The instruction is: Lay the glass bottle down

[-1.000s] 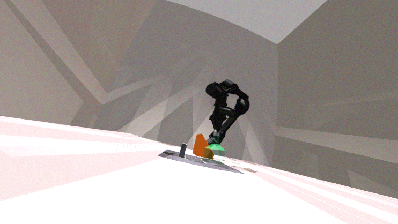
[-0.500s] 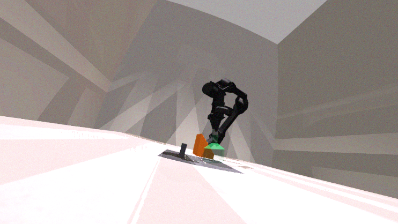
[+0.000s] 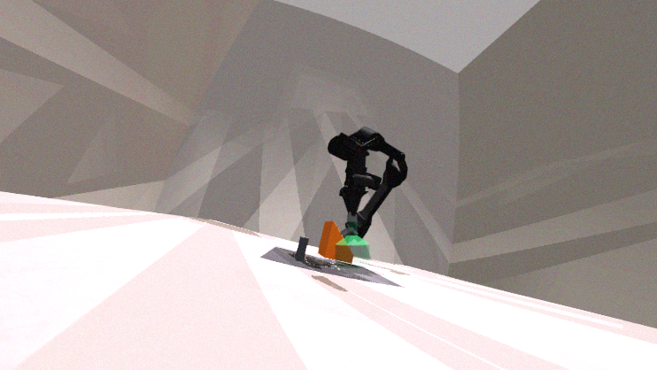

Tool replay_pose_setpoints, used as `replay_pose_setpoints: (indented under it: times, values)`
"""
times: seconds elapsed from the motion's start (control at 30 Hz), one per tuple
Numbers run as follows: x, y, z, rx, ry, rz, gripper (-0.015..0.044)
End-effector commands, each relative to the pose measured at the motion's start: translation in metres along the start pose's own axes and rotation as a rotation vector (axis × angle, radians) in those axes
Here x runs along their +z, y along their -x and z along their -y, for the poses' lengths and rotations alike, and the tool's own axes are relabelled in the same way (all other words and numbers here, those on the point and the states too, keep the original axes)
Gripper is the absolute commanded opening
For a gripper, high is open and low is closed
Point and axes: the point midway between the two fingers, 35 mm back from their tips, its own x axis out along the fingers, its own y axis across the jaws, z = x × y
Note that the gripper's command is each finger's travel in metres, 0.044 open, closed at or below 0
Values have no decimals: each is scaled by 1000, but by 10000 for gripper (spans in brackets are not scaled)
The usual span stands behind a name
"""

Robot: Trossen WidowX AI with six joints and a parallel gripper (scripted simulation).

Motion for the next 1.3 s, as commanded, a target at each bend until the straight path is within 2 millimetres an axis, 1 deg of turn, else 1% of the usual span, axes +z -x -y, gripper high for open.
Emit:
replay_pose_setpoints:
  times: [0.0,1.27]
  values:
    - [-10,2,0,0,3,-8,117]
    - [-43,4,0,-7,-31,56,117]
